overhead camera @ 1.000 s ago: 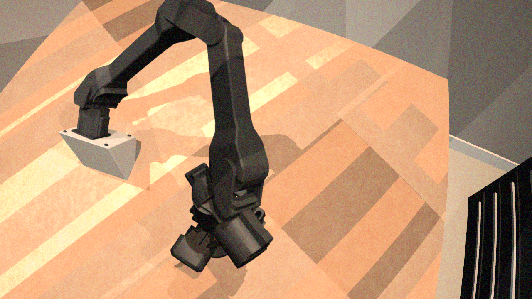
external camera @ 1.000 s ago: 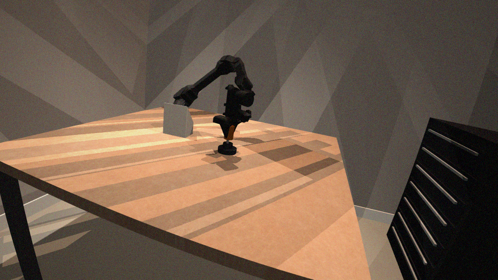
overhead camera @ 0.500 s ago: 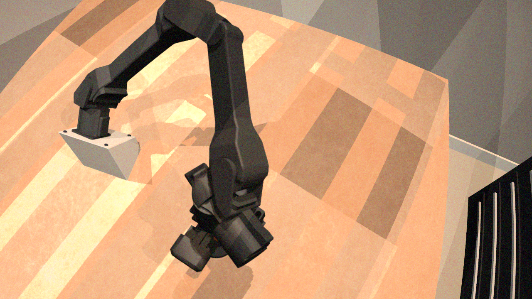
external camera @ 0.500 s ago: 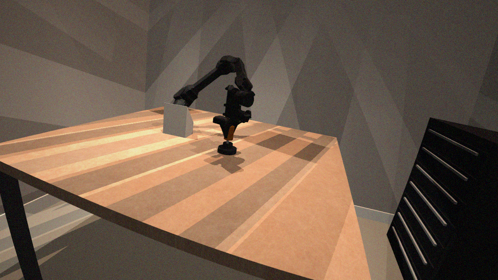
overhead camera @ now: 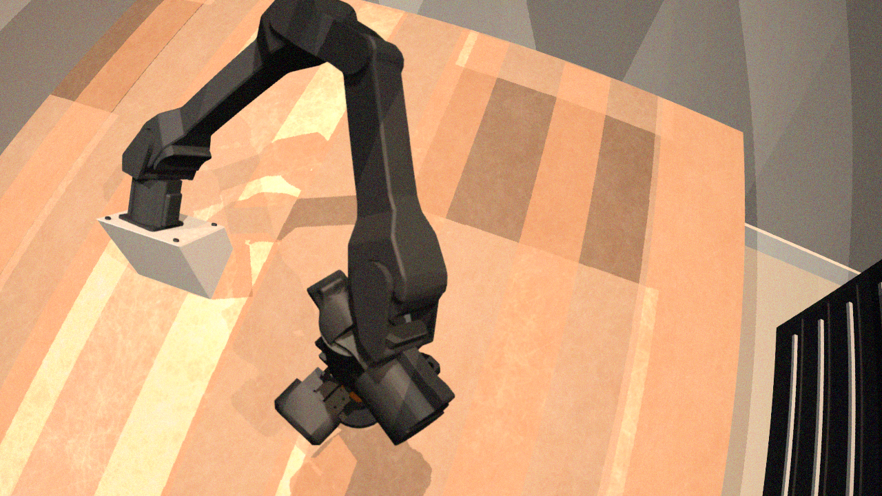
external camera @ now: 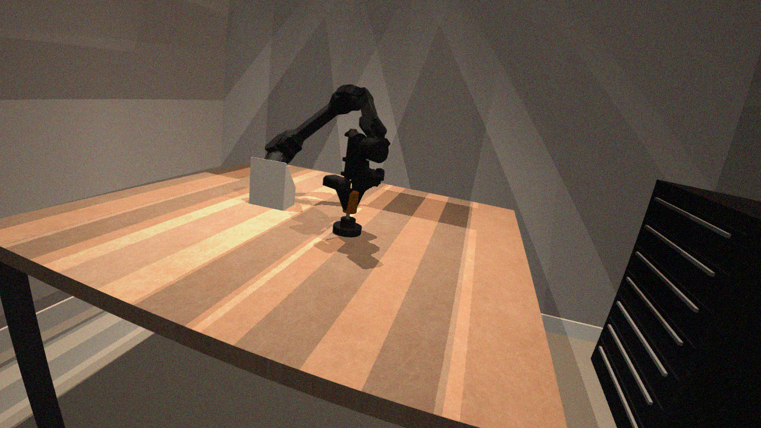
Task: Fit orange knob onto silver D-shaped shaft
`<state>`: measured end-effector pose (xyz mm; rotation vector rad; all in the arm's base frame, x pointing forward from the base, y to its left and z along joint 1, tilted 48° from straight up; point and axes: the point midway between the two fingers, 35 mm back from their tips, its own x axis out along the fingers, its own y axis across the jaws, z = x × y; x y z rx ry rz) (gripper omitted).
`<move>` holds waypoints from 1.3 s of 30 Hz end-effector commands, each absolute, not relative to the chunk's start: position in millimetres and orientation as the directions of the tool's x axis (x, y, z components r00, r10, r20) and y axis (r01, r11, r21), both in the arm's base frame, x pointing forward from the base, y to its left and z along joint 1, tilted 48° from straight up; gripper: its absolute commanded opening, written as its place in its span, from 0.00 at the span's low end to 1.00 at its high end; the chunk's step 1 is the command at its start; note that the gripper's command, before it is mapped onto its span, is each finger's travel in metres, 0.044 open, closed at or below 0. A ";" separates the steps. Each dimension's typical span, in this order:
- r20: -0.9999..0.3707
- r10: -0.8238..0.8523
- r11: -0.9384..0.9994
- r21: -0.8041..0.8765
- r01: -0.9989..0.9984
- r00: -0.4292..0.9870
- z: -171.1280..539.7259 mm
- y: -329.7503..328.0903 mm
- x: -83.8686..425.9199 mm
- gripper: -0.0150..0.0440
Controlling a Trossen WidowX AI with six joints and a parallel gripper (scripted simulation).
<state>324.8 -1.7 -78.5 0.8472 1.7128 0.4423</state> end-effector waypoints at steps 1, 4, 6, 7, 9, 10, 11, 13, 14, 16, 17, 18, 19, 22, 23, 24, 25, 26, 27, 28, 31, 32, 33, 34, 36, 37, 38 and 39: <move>-0.674 0.729 0.667 0.659 0.348 -0.121 -79.2 -2.0 323.9 0.25; -0.674 0.729 0.667 0.659 0.348 -0.121 -79.8 -1.4 323.3 0.25; -0.674 0.729 0.667 0.659 0.348 -0.121 -80.4 -0.2 323.4 0.25; -0.674 0.729 0.667 0.659 0.348 -0.121 -80.5 0.2 323.5 0.25; -0.674 0.729 0.667 0.659 0.348 -0.121 -80.5 0.4 323.7 0.25; -0.674 0.729 0.667 0.659 0.348 -0.121 -80.5 0.4 323.7 0.25; -0.674 0.729 0.667 0.659 0.348 -0.121 -80.6 0.4 323.9 0.25; -0.674 0.729 0.667 0.659 0.348 -0.121 -80.9 0.9 324.1 0.25; -0.674 0.729 0.667 0.659 0.348 -0.121 -80.9 0.9 324.1 0.25; -0.674 0.729 0.667 0.659 0.348 -0.121 -80.9 0.9 324.1 0.25; -0.674 0.729 0.667 0.659 0.348 -0.121 -80.9 0.9 324.1 0.25; -0.674 0.729 0.667 0.659 0.348 -0.121 -80.1 -0.1 324.3 0.25; -0.674 0.729 0.667 0.659 0.348 -0.121 -79.4 -0.9 324.6 0.25; -0.674 0.729 0.667 0.659 0.348 -0.121 -77.7 -2.3 325.3 0.25; -0.674 0.729 0.667 0.659 0.348 -0.121 -77.4 -2.6 325.5 0.25; -0.674 0.729 0.665 0.656 0.357 -0.121 -77.4 -2.6 325.5 0.25; -0.674 0.729 0.663 0.650 0.372 -0.121 -77.4 -2.6 325.6 0.25; -0.674 0.729 0.658 0.640 0.398 -0.121 -77.4 -2.7 325.6 0.25; -0.674 0.729 0.651 0.628 0.427 -0.121 -77.4 -2.8 325.6 0.25; -0.674 0.729 0.642 0.612 0.461 -0.121 -77.5 -2.8 325.6 0.25; -0.674 0.729 0.620 0.575 0.534 -0.121 -78.4 -2.5 325.0 0.25; -0.674 0.729 0.620 0.575 0.534 -0.121 -78.6 -2.3 324.7 0.25; -0.674 0.729 0.620 0.575 0.534 -0.121 -78.8 -2.1 324.4 0.25; -0.674 0.729 0.620 0.575 0.534 -0.121 -79.0 -1.9 324.1 0.25; -0.674 0.729 0.620 0.575 0.534 -0.121 -79.6 -1.4 323.6 0.25; -0.674 0.729 0.620 0.575 0.534 -0.121 -80.1 -0.8 323.6 0.25; -0.674 0.729 0.620 0.575 0.534 -0.121 -80.3 -0.5 323.6 0.25; -0.674 0.729 0.620 0.575 0.534 -0.121 -80.4 -0.2 323.8 0.25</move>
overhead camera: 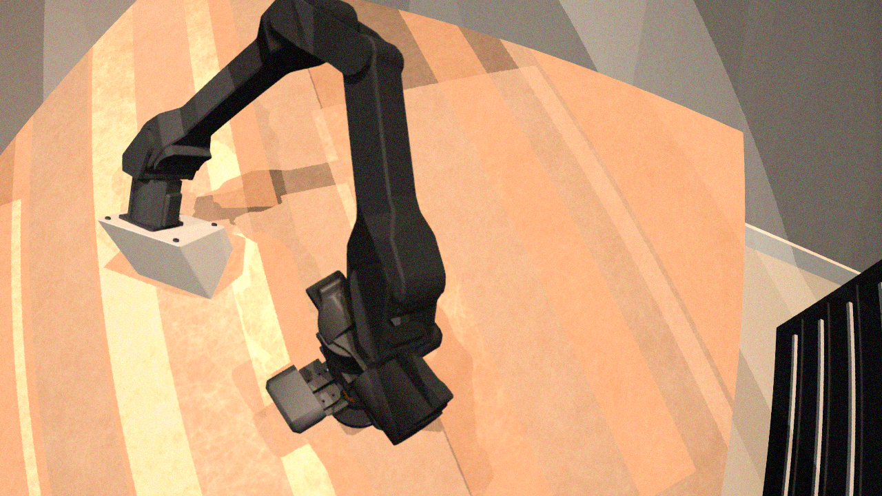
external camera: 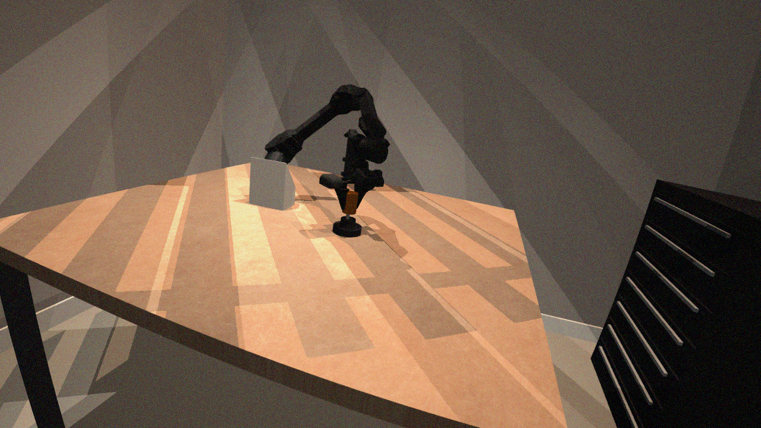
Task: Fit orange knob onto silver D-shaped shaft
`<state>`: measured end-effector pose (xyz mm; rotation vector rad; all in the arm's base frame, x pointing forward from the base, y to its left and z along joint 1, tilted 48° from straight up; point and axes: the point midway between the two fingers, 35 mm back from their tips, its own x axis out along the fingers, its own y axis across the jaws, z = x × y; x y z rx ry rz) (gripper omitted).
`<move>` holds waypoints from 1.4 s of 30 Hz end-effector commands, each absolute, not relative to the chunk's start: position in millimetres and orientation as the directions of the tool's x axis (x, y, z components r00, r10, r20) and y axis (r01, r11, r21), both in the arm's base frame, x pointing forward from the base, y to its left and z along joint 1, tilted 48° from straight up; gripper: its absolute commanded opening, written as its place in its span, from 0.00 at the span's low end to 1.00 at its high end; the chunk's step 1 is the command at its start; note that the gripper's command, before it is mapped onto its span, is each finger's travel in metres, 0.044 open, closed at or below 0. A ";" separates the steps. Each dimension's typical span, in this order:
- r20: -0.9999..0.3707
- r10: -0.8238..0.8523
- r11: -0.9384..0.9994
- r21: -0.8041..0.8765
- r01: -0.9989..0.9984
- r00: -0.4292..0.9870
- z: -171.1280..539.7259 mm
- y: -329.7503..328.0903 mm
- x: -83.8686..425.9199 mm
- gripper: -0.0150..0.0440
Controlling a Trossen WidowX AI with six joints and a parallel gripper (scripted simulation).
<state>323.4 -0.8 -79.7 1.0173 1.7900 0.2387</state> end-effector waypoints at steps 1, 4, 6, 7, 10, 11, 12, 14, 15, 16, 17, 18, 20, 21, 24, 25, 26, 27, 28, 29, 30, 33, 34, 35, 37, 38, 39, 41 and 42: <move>-0.674 0.729 0.620 0.575 0.534 -0.121 -80.5 0.2 323.9 0.25; -0.674 0.729 0.620 0.575 0.534 -0.121 -80.7 0.5 324.1 0.25; -0.674 0.729 0.620 0.575 0.534 -0.121 -80.7 0.5 324.1 0.25; -0.674 0.729 0.620 0.575 0.534 -0.121 -80.7 0.5 324.3 0.25; -0.674 0.729 0.620 0.575 0.534 -0.121 -81.0 0.9 324.3 0.25; -0.674 0.729 0.620 0.575 0.534 -0.121 -81.0 0.9 324.3 0.25; -0.674 0.729 0.620 0.575 0.534 -0.121 -81.0 0.9 324.3 0.25; -0.674 0.729 0.620 0.575 0.534 -0.121 -79.3 -0.8 325.0 0.25; -0.674 0.729 0.620 0.575 0.534 -0.121 -78.5 -1.6 325.4 0.25; -0.674 0.729 0.620 0.575 0.534 -0.121 -78.1 -1.8 325.5 0.25; -0.674 0.729 0.620 0.575 0.534 -0.121 -77.5 -2.0 325.7 0.25; -0.674 0.729 0.620 0.575 0.534 -0.121 -77.0 -2.3 325.9 0.25; -0.674 0.729 0.612 0.563 0.555 -0.121 -77.0 -2.3 326.0 0.25; -0.674 0.729 0.604 0.549 0.578 -0.121 -77.0 -2.4 326.0 0.25; -0.674 0.729 0.563 0.489 0.667 -0.121 -77.4 -2.5 325.9 0.25; -0.674 0.729 0.550 0.472 0.689 -0.121 -77.7 -2.4 325.7 0.25; -0.674 0.729 0.546 0.466 0.696 -0.121 -78.1 -2.2 325.3 0.25; -0.674 0.729 0.546 0.466 0.696 -0.121 -78.4 -2.0 325.0 0.25; -0.674 0.729 0.546 0.466 0.696 -0.121 -78.6 -1.8 324.7 0.25; -0.674 0.729 0.546 0.466 0.696 -0.121 -78.9 -1.6 324.4 0.25; -0.674 0.729 0.546 0.466 0.696 -0.121 -79.2 -1.4 324.0 0.25; -0.674 0.729 0.546 0.466 0.696 -0.121 -80.2 -0.4 323.9 0.25; -0.674 0.729 0.546 0.466 0.696 -0.121 -80.3 -0.1 324.0 0.25; -0.674 0.729 0.546 0.466 0.696 -0.121 -80.5 0.3 324.1 0.25; -0.674 0.729 0.546 0.466 0.696 -0.121 -80.9 1.1 324.4 0.25; -0.674 0.729 0.546 0.466 0.696 -0.121 -80.5 0.7 324.4 0.25; -0.674 0.729 0.546 0.466 0.696 -0.121 -80.5 0.7 324.4 0.25; -0.674 0.729 0.546 0.466 0.696 -0.121 -80.4 0.8 324.7 0.25; -0.674 0.729 0.546 0.466 0.696 -0.121 -80.7 1.2 324.7 0.25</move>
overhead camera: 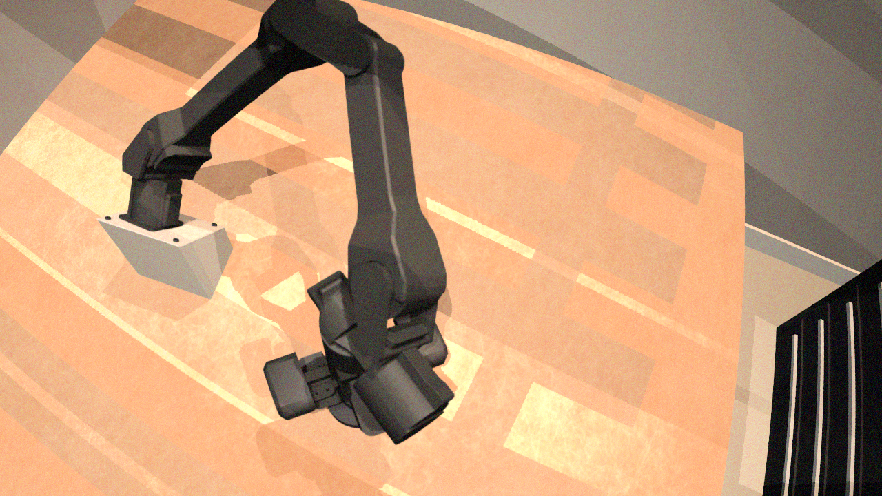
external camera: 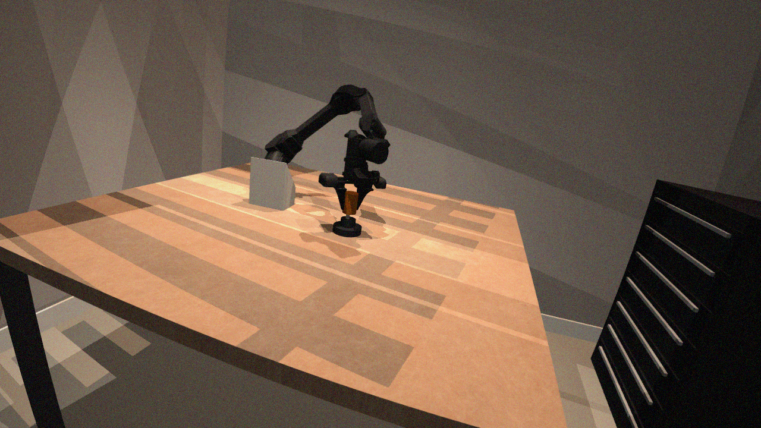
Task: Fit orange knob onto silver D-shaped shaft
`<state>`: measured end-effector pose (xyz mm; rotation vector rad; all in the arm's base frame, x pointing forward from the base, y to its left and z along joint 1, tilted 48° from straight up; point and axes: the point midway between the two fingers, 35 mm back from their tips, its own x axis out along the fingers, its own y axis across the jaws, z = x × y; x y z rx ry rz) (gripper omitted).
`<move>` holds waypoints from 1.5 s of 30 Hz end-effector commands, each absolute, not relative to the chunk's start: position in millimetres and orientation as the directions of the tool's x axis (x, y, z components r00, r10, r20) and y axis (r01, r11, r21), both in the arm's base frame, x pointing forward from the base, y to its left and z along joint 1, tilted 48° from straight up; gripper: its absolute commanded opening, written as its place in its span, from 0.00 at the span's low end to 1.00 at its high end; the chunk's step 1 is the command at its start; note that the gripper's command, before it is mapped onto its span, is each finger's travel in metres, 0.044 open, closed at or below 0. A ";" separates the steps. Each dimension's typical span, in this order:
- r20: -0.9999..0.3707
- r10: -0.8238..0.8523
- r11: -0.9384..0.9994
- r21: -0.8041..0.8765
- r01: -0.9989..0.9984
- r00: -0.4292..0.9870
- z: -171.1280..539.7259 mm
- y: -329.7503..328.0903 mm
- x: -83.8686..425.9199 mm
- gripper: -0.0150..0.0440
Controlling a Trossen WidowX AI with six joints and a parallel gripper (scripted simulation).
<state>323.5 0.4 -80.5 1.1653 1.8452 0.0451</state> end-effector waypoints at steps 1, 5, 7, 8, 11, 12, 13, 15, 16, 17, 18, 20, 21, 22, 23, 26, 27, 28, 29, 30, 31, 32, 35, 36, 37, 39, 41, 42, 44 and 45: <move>-0.674 0.729 0.546 0.466 0.696 -0.121 -80.7 1.2 324.7 0.25; -0.674 0.729 0.546 0.466 0.696 -0.121 -79.8 0.3 324.8 0.25; -0.674 0.729 0.546 0.466 0.696 -0.121 -78.2 -1.3 325.2 0.25; -0.674 0.729 0.546 0.466 0.696 -0.121 -77.7 -1.6 325.3 0.25; -0.674 0.729 0.543 0.461 0.702 -0.121 -76.8 -2.1 325.6 0.25; -0.674 0.729 0.536 0.451 0.714 -0.121 -76.8 -2.1 325.7 0.25; -0.674 0.729 0.523 0.434 0.733 -0.121 -76.8 -2.2 325.7 0.25; -0.674 0.729 0.491 0.391 0.779 -0.121 -77.0 -2.3 325.7 0.25; -0.674 0.729 0.469 0.363 0.805 -0.121 -77.3 -2.3 325.6 0.25; -0.674 0.729 0.454 0.343 0.822 -0.121 -77.8 -2.2 325.4 0.25; -0.674 0.729 0.448 0.336 0.828 -0.121 -78.2 -2.0 325.1 0.25; -0.674 0.729 0.448 0.336 0.828 -0.121 -78.8 -1.6 324.6 0.25; -0.674 0.729 0.448 0.336 0.828 -0.121 -79.0 -1.5 324.4 0.25; -0.674 0.729 0.448 0.336 0.828 -0.121 -79.2 -1.3 324.3 0.25; -0.674 0.729 0.448 0.336 0.828 -0.121 -79.9 -0.7 324.2 0.25; -0.674 0.729 0.448 0.336 0.828 -0.121 -80.3 0.3 324.3 0.25; -0.674 0.729 0.448 0.336 0.828 -0.121 -80.5 0.7 324.4 0.25; -0.674 0.729 0.448 0.336 0.828 -0.121 -80.7 1.2 324.5 0.25; -0.674 0.729 0.448 0.336 0.828 -0.121 -80.3 0.8 324.6 0.25; -0.674 0.729 0.448 0.336 0.828 -0.121 -80.3 0.8 324.6 0.25; -0.674 0.729 0.448 0.336 0.828 -0.121 -80.3 0.8 324.6 0.25; -0.674 0.729 0.448 0.336 0.828 -0.121 -80.2 0.9 324.7 0.25; -0.674 0.729 0.448 0.336 0.828 -0.121 -80.5 1.3 324.7 0.25; -0.674 0.729 0.448 0.336 0.828 -0.121 -80.5 1.3 324.7 0.25; -0.674 0.729 0.448 0.336 0.828 -0.121 -80.5 1.3 324.7 0.25; -0.674 0.729 0.448 0.336 0.828 -0.121 -78.4 -0.8 325.0 0.25; -0.674 0.729 0.448 0.336 0.828 -0.121 -77.5 -1.5 325.3 0.25; -0.674 0.729 0.448 0.336 0.828 -0.121 -77.0 -1.7 325.4 0.25; -0.674 0.729 0.444 0.330 0.833 -0.121 -76.7 -2.0 325.6 0.25; -0.674 0.729 0.435 0.319 0.842 -0.121 -76.7 -2.1 325.6 0.25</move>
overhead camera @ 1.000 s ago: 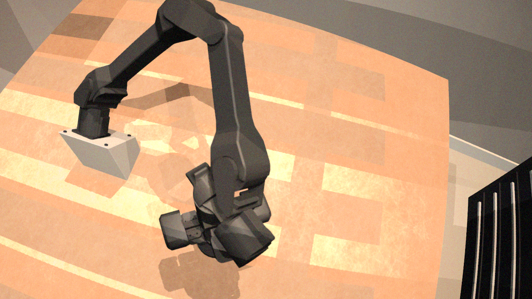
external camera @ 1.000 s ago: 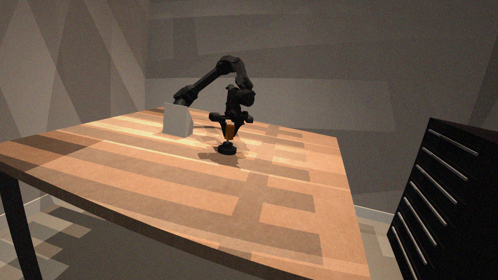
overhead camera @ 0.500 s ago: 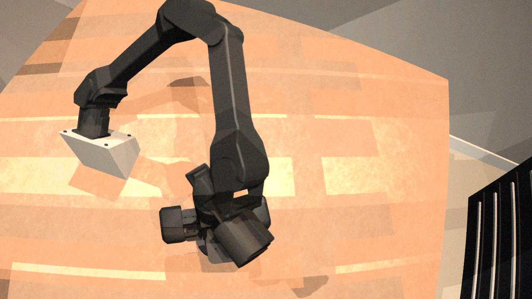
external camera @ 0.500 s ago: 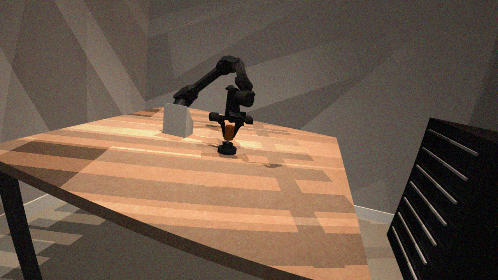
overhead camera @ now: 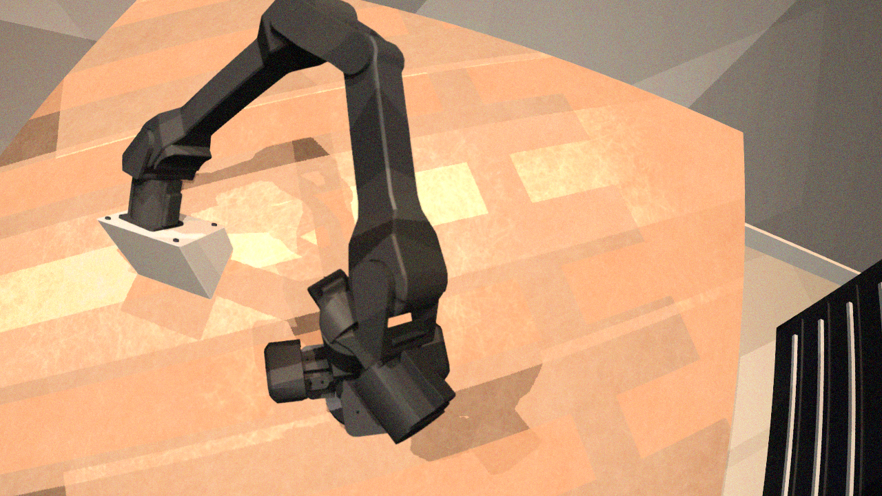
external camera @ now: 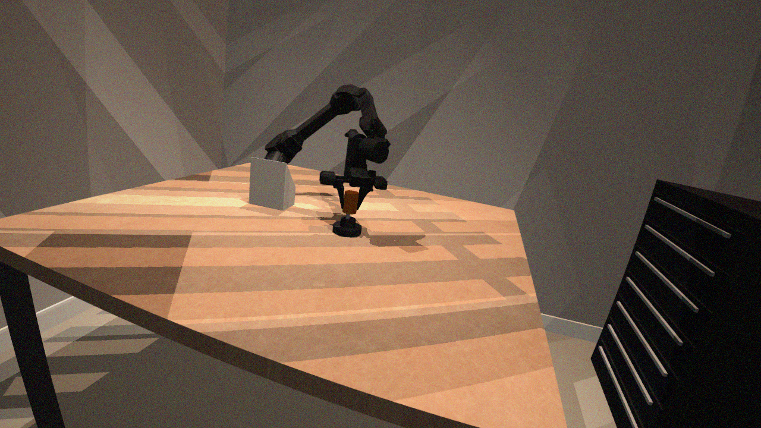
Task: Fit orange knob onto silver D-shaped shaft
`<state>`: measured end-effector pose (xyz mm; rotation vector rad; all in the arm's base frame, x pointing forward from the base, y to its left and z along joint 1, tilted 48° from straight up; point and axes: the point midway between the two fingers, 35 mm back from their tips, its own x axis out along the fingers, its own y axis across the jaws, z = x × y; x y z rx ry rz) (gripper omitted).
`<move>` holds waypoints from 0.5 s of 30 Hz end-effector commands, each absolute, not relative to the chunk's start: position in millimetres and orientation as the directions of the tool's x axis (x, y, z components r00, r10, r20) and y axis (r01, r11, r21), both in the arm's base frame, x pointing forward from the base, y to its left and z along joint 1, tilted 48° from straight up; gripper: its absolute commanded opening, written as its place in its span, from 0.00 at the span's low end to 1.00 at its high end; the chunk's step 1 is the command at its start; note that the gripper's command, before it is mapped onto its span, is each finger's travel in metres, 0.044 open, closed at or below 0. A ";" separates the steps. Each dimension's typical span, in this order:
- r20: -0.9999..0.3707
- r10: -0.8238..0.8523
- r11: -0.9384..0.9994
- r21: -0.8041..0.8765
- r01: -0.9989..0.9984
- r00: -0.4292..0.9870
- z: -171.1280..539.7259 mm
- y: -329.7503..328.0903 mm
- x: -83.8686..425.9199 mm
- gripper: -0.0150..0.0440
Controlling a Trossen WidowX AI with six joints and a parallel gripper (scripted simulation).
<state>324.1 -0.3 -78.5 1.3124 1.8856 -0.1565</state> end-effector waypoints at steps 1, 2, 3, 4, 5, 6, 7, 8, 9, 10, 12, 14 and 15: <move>-0.674 0.729 0.420 0.300 0.856 -0.121 -76.7 -2.1 325.7 0.25; -0.674 0.729 0.402 0.278 0.872 -0.121 -76.8 -2.2 325.7 0.25; -0.674 0.729 0.381 0.252 0.890 -0.121 -77.0 -2.3 325.7 0.25; -0.674 0.729 0.356 0.221 0.908 -0.121 -77.4 -2.3 325.6 0.25; -0.674 0.729 0.337 0.199 0.920 -0.121 -77.8 -2.2 325.4 0.25; -0.674 0.729 0.331 0.192 0.924 -0.121 -78.3 -2.0 325.2 0.25; -0.674 0.729 0.331 0.192 0.924 -0.121 -78.6 -1.8 324.9 0.25; -0.674 0.729 0.331 0.192 0.924 -0.121 -78.8 -1.6 324.7 0.25; -0.674 0.729 0.331 0.192 0.924 -0.121 -79.0 -1.4 324.6 0.25; -0.674 0.729 0.331 0.192 0.924 -0.121 -79.1 -1.2 324.5 0.25; -0.674 0.729 0.331 0.192 0.924 -0.121 -79.9 -0.4 324.4 0.25; -0.674 0.729 0.331 0.192 0.924 -0.121 -80.2 0.4 324.4 0.25; -0.674 0.729 0.331 0.192 0.924 -0.121 -80.3 0.8 324.4 0.25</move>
